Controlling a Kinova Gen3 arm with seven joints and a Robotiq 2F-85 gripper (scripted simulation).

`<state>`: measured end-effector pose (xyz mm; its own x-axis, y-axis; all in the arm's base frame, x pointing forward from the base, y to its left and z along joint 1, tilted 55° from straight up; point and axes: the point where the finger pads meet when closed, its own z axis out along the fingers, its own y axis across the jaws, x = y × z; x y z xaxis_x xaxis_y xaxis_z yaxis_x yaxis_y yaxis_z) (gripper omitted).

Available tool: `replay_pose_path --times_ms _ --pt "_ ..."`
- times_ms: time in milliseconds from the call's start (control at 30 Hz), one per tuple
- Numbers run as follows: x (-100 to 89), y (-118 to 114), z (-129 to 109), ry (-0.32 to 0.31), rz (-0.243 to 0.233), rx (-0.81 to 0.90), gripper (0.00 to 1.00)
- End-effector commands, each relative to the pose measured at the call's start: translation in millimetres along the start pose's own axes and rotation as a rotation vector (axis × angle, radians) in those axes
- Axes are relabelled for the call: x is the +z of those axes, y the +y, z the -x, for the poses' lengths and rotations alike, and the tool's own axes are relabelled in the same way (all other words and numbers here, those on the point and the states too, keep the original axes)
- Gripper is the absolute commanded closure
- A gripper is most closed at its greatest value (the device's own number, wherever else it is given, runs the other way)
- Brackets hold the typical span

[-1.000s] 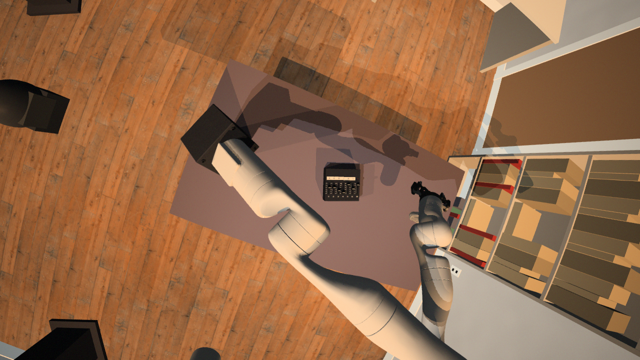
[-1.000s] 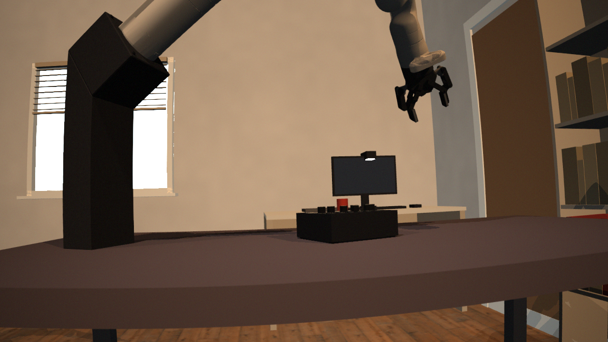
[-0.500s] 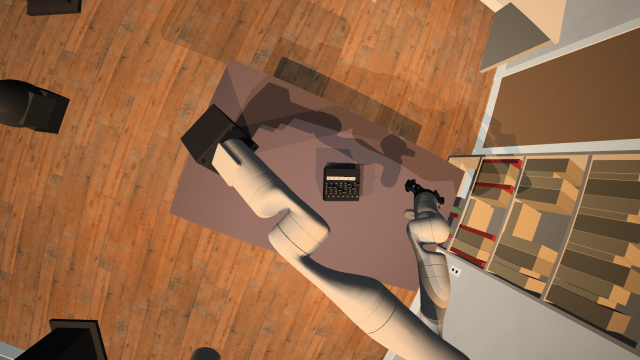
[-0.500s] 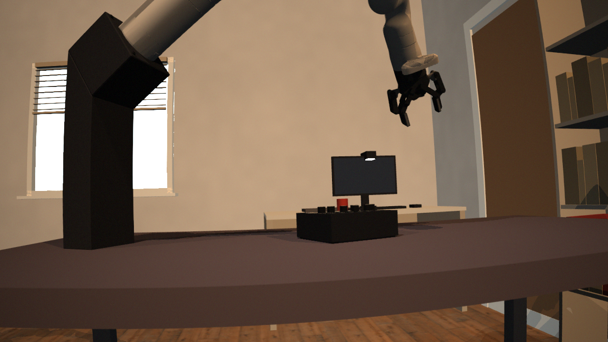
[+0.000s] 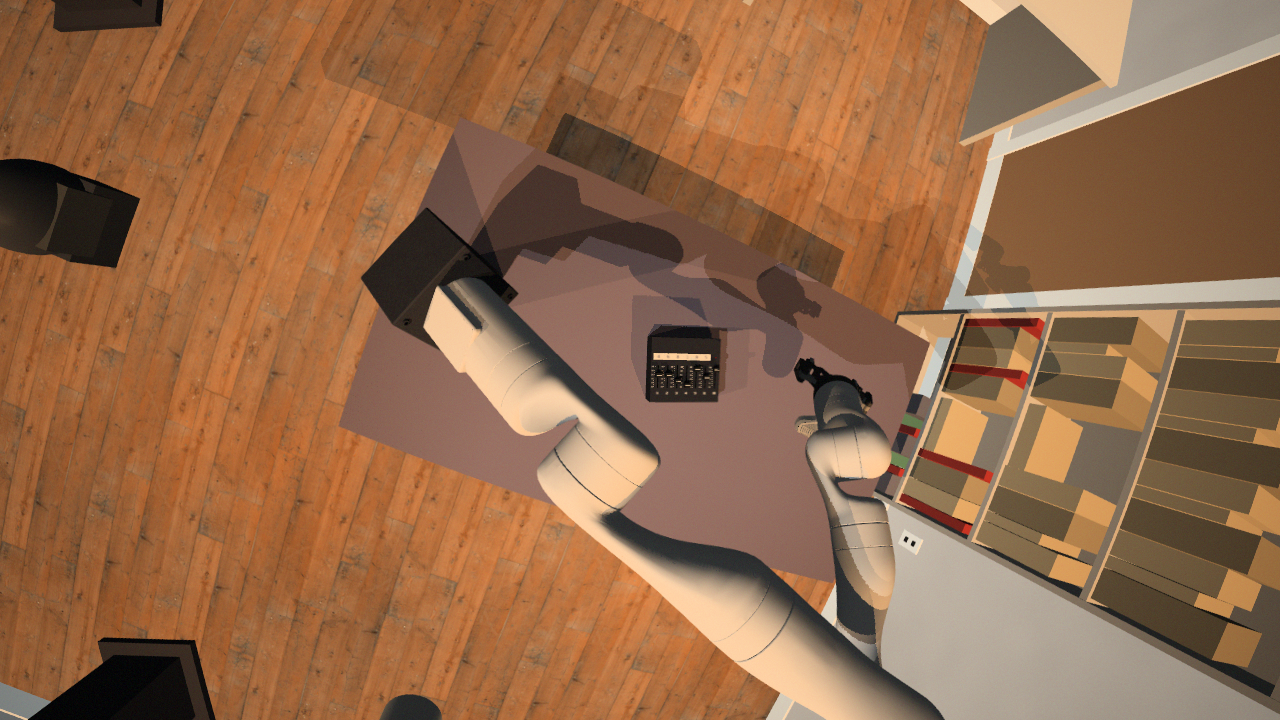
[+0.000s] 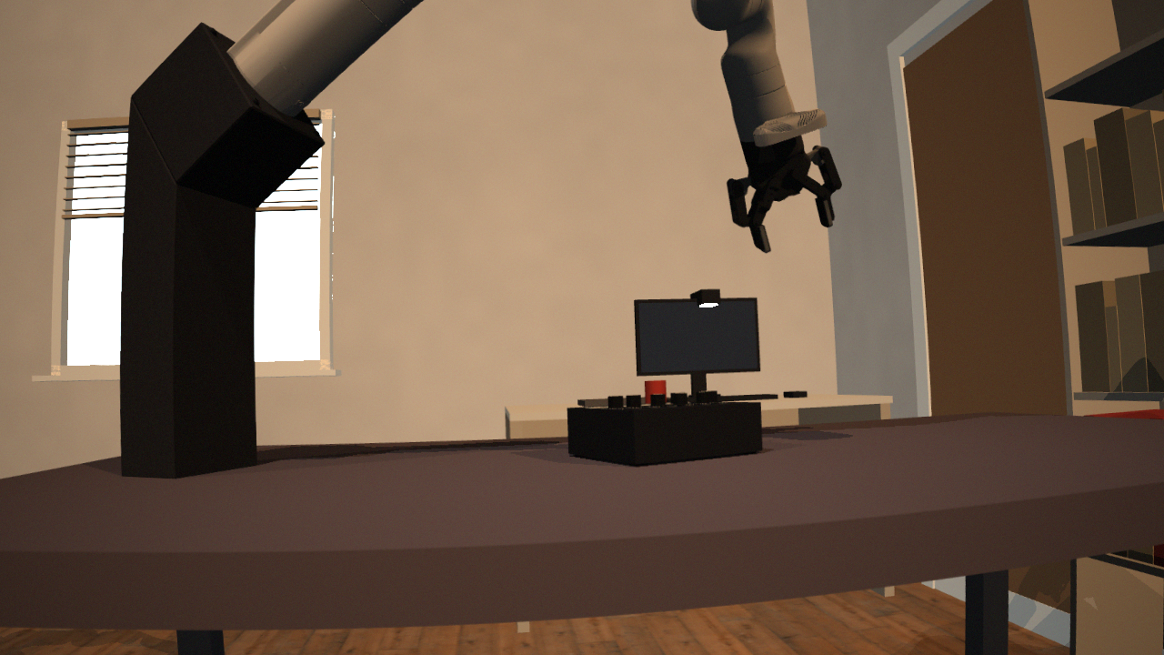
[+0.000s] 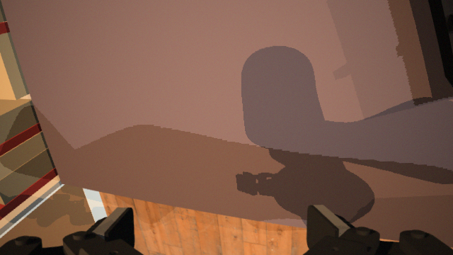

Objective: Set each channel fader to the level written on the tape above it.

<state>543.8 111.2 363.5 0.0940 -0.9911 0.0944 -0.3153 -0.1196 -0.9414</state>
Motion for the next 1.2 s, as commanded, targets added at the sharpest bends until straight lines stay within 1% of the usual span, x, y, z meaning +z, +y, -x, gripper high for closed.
replay_pose_path --times_ms 0,233,267,533,567,833,867,1100,1133,1167 --pt "0.0 5 7 -0.012 0.008 -0.003 0.00" --pt "0.0 5 7 -0.012 0.008 -0.003 0.00" --pt "0.1 21 0 0.017 0.034 -0.002 0.00" --pt "0.1 21 0 0.017 0.034 -0.002 0.00" --pt "-0.3 36 -6 0.045 0.059 -0.002 0.00" --pt "-0.3 36 -6 0.045 0.059 -0.002 0.00" --pt "-1.3 50 -13 0.072 0.083 -0.002 0.00" --pt "-1.3 50 -13 0.072 0.083 -0.002 0.00" --pt "-2.8 64 -19 0.099 0.106 -0.002 0.00" --pt "-2.8 64 -19 0.099 0.106 -0.002 0.00"
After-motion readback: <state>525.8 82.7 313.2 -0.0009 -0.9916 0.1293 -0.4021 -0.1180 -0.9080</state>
